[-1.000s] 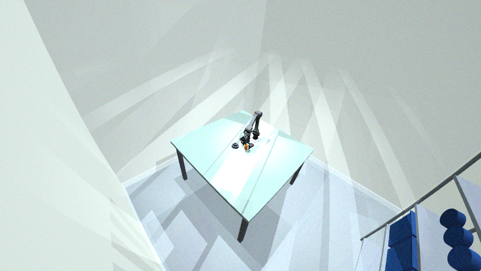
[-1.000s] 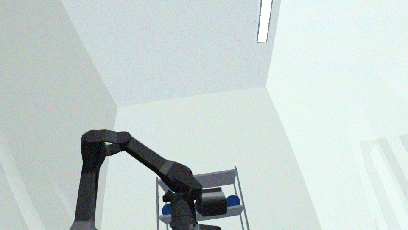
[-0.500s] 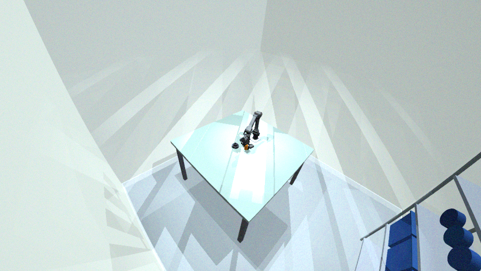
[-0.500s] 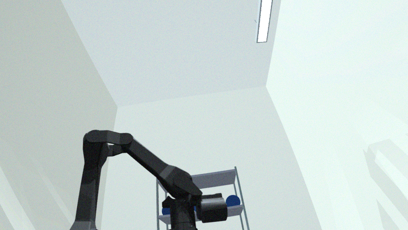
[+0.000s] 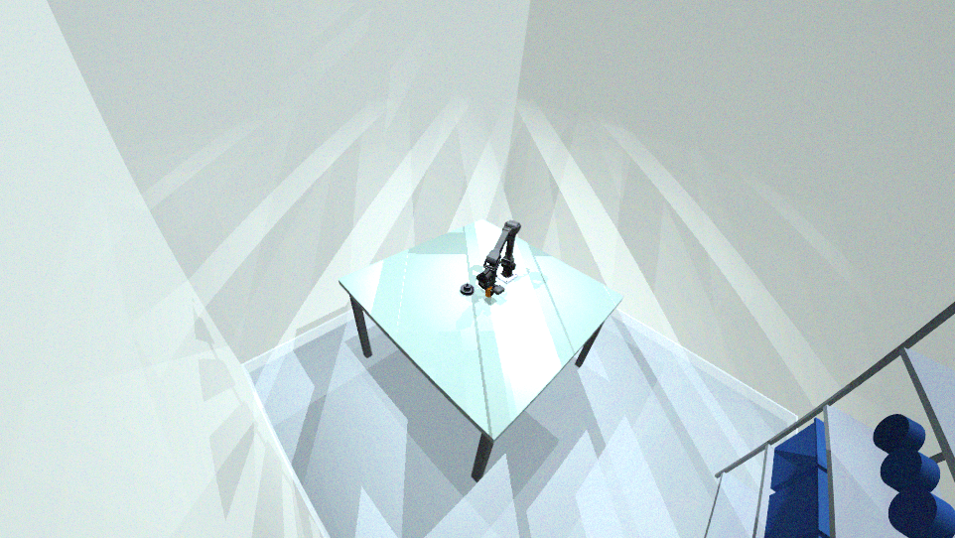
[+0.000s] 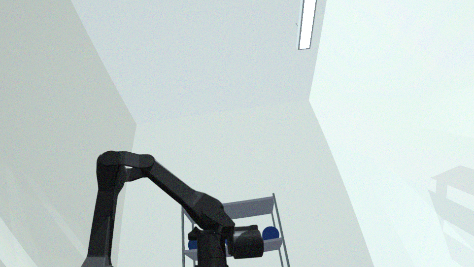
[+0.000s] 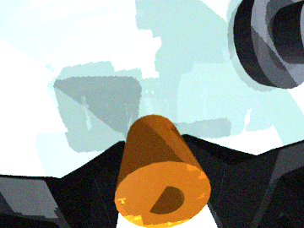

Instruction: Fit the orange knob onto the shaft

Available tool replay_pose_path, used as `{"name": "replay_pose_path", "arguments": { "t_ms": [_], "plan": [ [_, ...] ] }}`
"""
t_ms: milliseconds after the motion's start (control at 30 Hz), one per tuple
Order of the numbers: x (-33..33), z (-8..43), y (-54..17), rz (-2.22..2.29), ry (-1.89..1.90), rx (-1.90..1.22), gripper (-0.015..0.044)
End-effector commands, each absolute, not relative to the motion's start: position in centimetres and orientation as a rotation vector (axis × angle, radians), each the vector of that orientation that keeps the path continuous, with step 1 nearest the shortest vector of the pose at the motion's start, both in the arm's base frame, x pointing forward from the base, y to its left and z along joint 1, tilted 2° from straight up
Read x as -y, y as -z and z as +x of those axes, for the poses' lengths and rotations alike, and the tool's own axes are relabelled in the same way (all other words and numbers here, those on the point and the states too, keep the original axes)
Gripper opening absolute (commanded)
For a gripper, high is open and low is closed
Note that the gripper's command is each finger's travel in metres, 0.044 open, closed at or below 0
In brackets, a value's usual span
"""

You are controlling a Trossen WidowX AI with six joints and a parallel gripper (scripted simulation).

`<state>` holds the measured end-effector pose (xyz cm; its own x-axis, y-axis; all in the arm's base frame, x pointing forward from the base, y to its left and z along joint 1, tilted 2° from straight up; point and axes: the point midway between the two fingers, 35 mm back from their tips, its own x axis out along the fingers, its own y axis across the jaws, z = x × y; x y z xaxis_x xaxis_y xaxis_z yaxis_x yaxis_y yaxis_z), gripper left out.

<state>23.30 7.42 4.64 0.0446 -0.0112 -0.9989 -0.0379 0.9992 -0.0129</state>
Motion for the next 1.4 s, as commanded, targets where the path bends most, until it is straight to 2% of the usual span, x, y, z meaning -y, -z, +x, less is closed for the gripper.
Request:
{"name": "replay_pose_path", "arguments": {
  "t_ms": [0,767,1367],
  "plan": [
    [-7.7,24.0,-6.5,-0.04,-0.027,-1.508,0.0],
    [-8.2,23.1,-18.0,-0.039,-0.027,-1.508,0.0],
    [-5.8,25.6,-17.2,-0.034,-0.022,-1.498,0.0]
  ]
}}
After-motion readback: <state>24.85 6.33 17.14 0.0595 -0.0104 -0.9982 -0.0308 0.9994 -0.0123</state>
